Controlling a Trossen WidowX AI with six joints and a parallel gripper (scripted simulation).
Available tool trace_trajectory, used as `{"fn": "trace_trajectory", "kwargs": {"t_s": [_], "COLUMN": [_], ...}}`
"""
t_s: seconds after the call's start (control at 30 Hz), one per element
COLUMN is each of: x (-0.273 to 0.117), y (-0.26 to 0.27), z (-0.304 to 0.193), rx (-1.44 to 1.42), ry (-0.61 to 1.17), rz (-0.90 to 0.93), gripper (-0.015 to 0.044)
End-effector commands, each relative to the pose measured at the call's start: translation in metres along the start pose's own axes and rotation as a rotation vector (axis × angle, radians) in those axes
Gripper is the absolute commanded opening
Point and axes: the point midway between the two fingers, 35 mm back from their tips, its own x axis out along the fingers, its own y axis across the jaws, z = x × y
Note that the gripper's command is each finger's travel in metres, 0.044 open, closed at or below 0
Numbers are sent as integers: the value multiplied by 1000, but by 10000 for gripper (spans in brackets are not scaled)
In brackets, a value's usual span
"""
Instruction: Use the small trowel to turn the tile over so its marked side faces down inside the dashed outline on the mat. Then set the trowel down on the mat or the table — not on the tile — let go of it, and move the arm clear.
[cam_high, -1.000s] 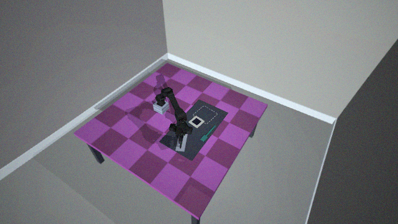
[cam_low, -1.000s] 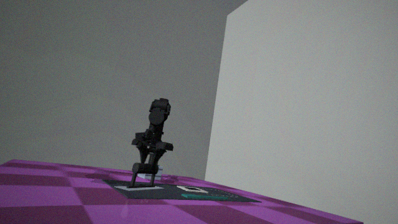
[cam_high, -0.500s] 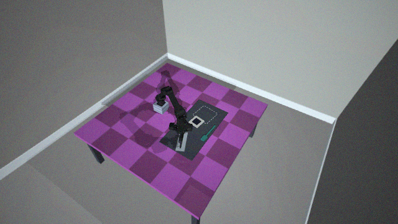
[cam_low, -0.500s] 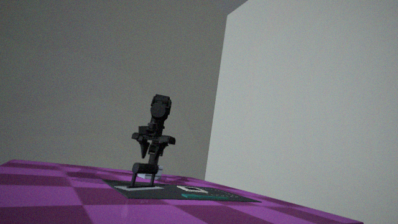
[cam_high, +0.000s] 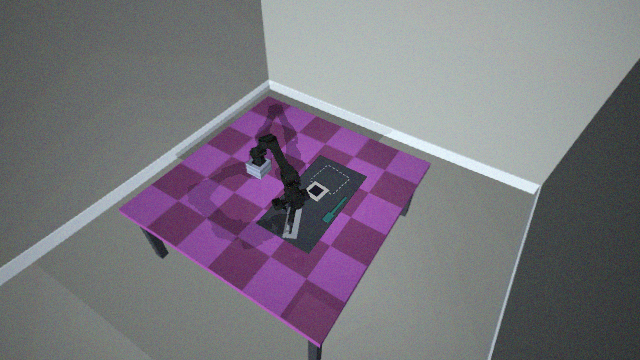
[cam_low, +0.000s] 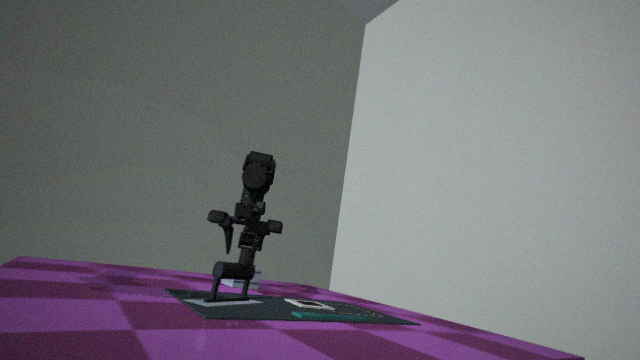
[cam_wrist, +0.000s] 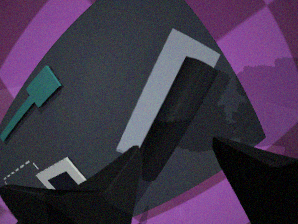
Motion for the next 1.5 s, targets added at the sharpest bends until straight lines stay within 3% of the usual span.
{"fn": "trace_trajectory", "kwargs": {"t_s": [0.0, 1.47], "x": [-1, -1], "y": [0, 0], "z": [1, 3], "rx": [-163, -1693], "ry": [-1, -3], "rz": [1, 1], "gripper": [270, 270]}}
